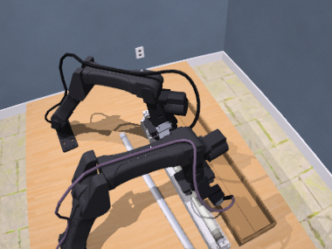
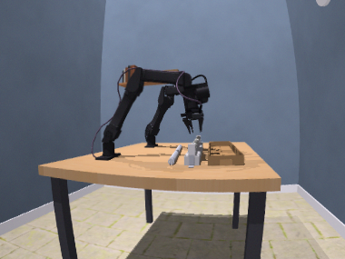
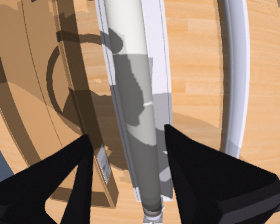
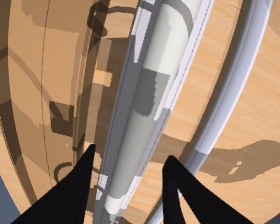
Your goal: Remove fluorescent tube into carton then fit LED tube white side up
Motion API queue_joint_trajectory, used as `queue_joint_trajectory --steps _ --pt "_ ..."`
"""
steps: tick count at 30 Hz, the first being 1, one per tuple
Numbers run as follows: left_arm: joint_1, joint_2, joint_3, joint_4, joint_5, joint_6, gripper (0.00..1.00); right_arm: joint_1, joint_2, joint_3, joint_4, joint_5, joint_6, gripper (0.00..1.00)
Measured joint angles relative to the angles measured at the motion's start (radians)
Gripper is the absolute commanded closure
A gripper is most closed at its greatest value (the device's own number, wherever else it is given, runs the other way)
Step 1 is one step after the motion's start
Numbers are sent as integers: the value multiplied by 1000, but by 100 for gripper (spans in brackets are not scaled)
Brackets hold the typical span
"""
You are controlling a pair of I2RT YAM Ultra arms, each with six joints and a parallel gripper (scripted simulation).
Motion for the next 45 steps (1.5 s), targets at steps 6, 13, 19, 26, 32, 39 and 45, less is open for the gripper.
queue_joint_trajectory --steps 6,13,19,26,32,39,45 --pt "0 2 2 -2 0 0 51 0 0 0 0 0 0 51" --pt "2 -3 0 3 -1 -3 51 0 -3 0 1 0 -5 51" --pt "25 -26 -20 31 -1 -23 51 0 -30 -7 29 0 -43 51" --pt "97 -127 -111 142 10 -100 51 3 -105 -78 126 1 -189 51" --pt "174 -244 -203 254 14 -169 51 5 -207 -148 225 1 -322 51" --pt "225 -344 -328 388 20 -241 51 7 -289 -237 341 1 -467 51" --pt "335 -490 -441 531 27 -326 51 8 -410 -315 466 3 -631 51"
